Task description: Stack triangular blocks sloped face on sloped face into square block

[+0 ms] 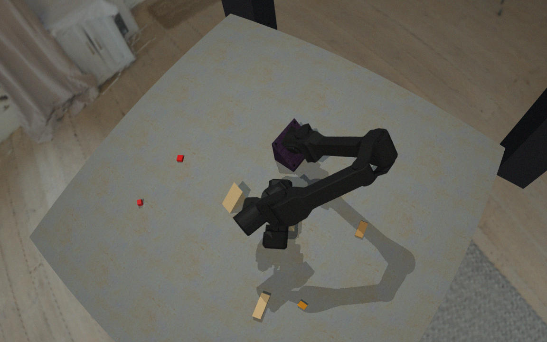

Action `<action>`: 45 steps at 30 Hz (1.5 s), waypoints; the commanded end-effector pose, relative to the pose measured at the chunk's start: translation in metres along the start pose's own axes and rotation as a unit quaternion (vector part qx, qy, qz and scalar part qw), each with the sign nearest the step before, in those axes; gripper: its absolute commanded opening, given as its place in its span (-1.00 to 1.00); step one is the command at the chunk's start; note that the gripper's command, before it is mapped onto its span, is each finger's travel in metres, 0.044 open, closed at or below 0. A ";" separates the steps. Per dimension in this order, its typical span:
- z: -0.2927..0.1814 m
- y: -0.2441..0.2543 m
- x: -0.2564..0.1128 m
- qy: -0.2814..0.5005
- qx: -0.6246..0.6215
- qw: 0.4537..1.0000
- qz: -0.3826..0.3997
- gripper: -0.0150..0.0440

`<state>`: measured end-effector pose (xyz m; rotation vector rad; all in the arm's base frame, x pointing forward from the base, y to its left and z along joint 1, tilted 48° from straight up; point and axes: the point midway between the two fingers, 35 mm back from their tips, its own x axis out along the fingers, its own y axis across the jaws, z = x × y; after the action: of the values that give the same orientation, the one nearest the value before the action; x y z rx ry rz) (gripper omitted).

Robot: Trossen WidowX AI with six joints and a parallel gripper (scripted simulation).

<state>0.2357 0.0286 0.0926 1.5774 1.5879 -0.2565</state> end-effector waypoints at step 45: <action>0.000 0.000 0.025 0.000 0.028 1.000 -0.005 1.00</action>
<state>0.2394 0.0465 0.0758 1.6130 1.6008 -0.3098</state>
